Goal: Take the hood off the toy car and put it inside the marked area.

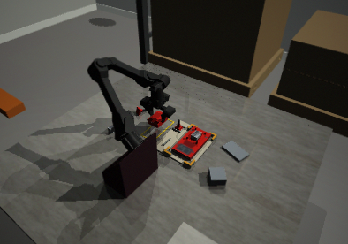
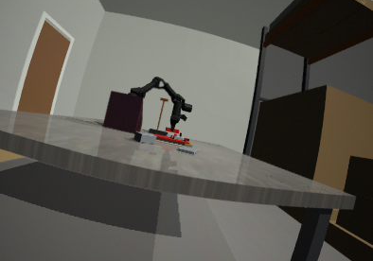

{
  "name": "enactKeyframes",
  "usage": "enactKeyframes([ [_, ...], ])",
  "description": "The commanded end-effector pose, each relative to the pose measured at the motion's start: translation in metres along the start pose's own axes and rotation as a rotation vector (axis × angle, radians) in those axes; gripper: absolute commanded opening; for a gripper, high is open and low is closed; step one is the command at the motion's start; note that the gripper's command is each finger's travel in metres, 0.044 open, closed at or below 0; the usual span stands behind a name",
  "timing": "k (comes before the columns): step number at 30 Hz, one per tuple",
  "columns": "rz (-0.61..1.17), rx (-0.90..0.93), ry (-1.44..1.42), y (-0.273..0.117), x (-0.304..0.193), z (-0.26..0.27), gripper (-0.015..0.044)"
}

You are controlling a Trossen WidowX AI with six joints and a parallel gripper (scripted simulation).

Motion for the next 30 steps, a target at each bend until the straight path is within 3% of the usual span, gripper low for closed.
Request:
enactKeyframes([
  [1,0.001,-0.005,0.008,0.003,-0.001,-0.002,0.0],
  [30,0.001,0.0,0.008,0.025,-0.003,-0.001,0.0],
])
Point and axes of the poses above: the point midway between the two fingers, 35 mm back from their tips, its own y axis out along the fingers, its own z axis across the jaws, x = y × z, the point moved 2 cm from there along -y, back along the fingers, and after that the axes turned 6 degrees about y, right-handed, at the moved point
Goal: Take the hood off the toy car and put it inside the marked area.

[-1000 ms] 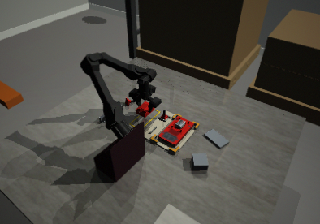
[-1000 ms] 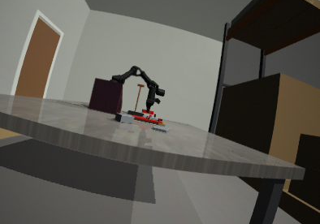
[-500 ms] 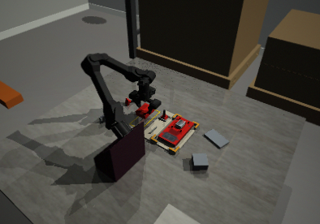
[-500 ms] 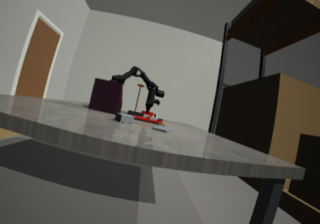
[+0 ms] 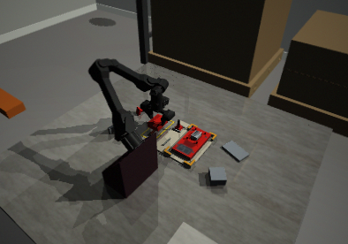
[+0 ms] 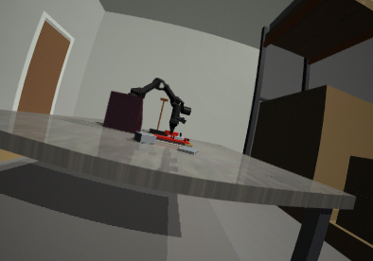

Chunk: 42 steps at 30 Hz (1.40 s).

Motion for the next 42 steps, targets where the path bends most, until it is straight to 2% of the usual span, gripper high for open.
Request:
enactKeyframes([
  [1,0.0,-0.004,0.008,0.003,-0.001,-0.002,0.0],
  [42,0.001,-0.002,0.008,0.023,-0.002,-0.001,0.0],
])
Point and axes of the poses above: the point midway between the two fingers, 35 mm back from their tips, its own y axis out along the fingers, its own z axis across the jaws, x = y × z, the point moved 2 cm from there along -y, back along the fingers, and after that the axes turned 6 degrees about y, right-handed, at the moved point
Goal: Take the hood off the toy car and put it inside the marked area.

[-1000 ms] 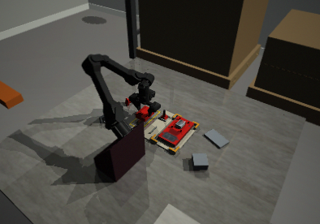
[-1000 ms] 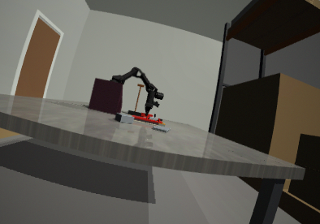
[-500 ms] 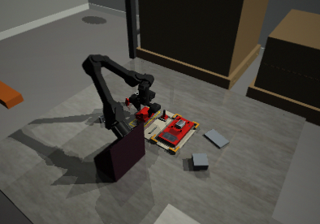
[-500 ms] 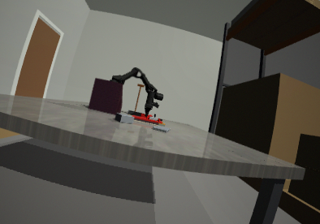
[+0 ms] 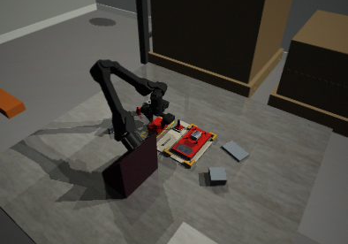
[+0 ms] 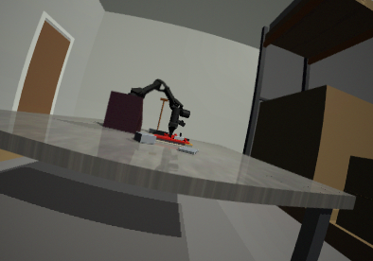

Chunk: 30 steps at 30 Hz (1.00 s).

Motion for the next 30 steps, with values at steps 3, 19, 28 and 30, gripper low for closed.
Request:
enactKeyframes([
  [3,-0.001,-0.004,0.006,0.003,0.0,-0.001,0.0],
  [19,0.0,0.0,0.0,0.004,0.0,0.0,0.0263],
  [28,0.0,-0.002,0.0,-0.006,0.001,0.0,0.044],
  [30,-0.001,-0.005,-0.001,-0.022,0.002,-0.001,0.044],
])
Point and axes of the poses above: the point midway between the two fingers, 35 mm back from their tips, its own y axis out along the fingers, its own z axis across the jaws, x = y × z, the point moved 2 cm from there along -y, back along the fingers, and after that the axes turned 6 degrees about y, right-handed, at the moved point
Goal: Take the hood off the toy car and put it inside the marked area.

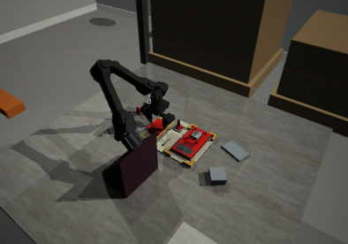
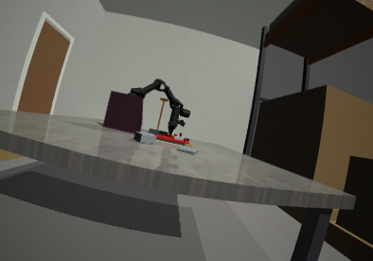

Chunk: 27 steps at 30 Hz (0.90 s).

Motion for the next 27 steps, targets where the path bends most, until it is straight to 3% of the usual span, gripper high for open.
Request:
enactKeyframes([
  [1,-0.015,0.006,-0.011,-0.029,0.005,0.002,0.044],
  [6,-0.016,0.009,-0.01,-0.063,0.002,0.003,0.044],
  [27,-0.016,0.009,-0.01,-0.063,0.002,0.003,0.044],
])
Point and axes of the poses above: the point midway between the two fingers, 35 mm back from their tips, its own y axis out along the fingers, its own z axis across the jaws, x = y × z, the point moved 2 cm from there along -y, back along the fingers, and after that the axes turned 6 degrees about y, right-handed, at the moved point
